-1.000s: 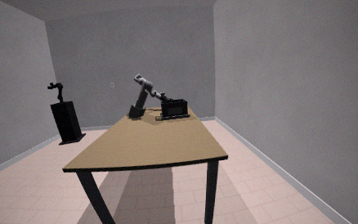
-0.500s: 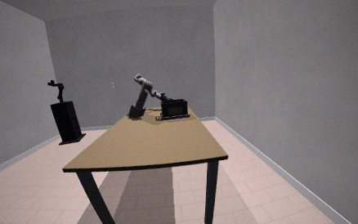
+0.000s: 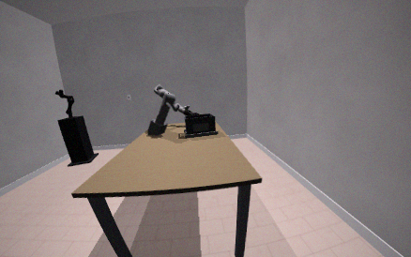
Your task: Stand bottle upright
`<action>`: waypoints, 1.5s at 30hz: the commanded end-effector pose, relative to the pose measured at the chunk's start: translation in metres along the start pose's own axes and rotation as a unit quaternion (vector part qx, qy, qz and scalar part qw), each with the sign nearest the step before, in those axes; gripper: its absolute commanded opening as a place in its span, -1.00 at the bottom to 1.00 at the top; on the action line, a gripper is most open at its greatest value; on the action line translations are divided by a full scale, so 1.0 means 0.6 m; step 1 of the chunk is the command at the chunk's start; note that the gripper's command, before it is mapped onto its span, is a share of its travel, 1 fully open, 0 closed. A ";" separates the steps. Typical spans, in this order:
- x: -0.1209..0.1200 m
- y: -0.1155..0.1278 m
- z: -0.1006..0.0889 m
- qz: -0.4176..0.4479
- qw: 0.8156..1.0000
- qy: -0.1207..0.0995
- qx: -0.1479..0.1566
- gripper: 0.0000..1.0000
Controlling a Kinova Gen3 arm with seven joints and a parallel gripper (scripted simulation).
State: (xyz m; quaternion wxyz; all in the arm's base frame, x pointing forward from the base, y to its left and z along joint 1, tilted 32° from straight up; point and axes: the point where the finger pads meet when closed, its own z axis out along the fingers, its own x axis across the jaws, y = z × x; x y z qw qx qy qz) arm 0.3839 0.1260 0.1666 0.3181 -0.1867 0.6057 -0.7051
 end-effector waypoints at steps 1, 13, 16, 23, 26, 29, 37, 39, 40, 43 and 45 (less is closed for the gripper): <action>-0.001 -0.002 -0.001 0.001 1.000 0.000 -0.001 1.00; 0.000 -0.024 -0.009 0.001 1.000 0.000 -0.001 1.00; 0.000 -0.033 -0.013 0.001 1.000 0.000 -0.001 1.00; 0.000 -0.051 -0.019 0.001 1.000 0.000 -0.001 1.00; 0.000 -0.062 -0.023 0.001 1.000 0.000 -0.001 1.00; 0.000 -0.073 -0.027 0.001 1.000 0.000 -0.001 1.00; 0.000 -0.097 -0.036 0.001 1.000 0.000 -0.001 1.00; 0.000 -0.104 -0.038 0.001 1.000 0.000 -0.001 1.00; 0.000 -0.108 -0.040 0.001 1.000 0.000 -0.001 1.00; 0.000 -0.118 -0.043 0.001 1.000 0.000 -0.001 1.00; 0.000 -0.124 -0.046 0.001 1.000 0.000 -0.001 1.00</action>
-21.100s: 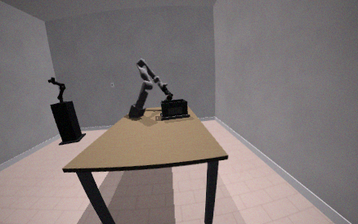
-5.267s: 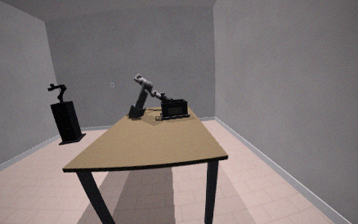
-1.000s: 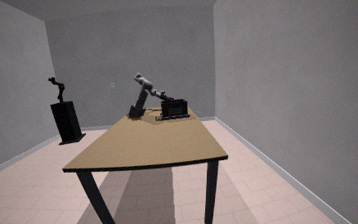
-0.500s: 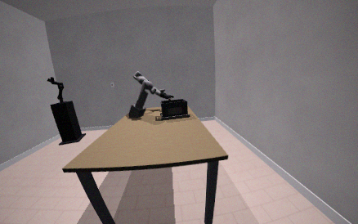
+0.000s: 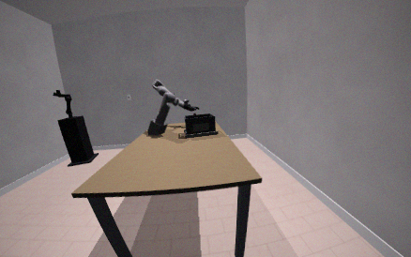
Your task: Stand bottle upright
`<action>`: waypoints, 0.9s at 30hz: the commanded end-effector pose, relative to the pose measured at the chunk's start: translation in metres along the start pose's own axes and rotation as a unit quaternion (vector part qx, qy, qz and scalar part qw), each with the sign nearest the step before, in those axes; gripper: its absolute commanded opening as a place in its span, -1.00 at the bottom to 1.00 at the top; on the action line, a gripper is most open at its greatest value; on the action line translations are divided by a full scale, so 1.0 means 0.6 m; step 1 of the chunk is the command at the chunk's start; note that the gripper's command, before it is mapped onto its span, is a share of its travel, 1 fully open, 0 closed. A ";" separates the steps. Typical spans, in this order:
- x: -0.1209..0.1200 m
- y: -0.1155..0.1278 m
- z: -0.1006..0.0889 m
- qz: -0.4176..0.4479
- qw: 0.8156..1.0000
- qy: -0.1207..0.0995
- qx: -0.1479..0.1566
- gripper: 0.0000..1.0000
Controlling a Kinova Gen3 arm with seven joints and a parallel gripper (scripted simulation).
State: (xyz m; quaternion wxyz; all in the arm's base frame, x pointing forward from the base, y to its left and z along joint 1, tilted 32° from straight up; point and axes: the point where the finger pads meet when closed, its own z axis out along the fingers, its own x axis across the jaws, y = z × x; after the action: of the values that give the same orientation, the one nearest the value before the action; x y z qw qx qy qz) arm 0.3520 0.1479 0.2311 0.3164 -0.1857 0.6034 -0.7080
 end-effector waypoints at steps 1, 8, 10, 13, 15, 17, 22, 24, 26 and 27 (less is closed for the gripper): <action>-0.001 -0.008 -0.006 0.003 1.000 -0.002 -0.004 1.00; -0.001 -0.021 -0.011 0.003 1.000 -0.002 -0.004 1.00; -0.001 -0.025 -0.012 0.003 1.000 -0.002 -0.004 1.00; -0.001 -0.030 -0.014 0.003 1.000 -0.002 -0.004 1.00; -0.001 -0.032 -0.015 0.003 1.000 -0.002 -0.004 1.00; -0.001 -0.034 -0.015 0.003 1.000 -0.002 -0.004 1.00; -0.001 -0.036 -0.016 0.003 1.000 -0.002 -0.004 1.00; -0.001 -0.036 -0.016 0.003 1.000 -0.002 -0.004 1.00; -0.001 -0.036 -0.016 0.003 1.000 -0.002 -0.004 1.00; -0.001 -0.036 -0.016 0.003 1.000 -0.002 -0.004 1.00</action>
State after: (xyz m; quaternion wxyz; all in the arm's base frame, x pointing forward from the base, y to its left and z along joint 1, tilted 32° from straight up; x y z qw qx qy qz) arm 0.3416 0.1565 0.2496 0.3182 -0.1866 0.6059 -0.7048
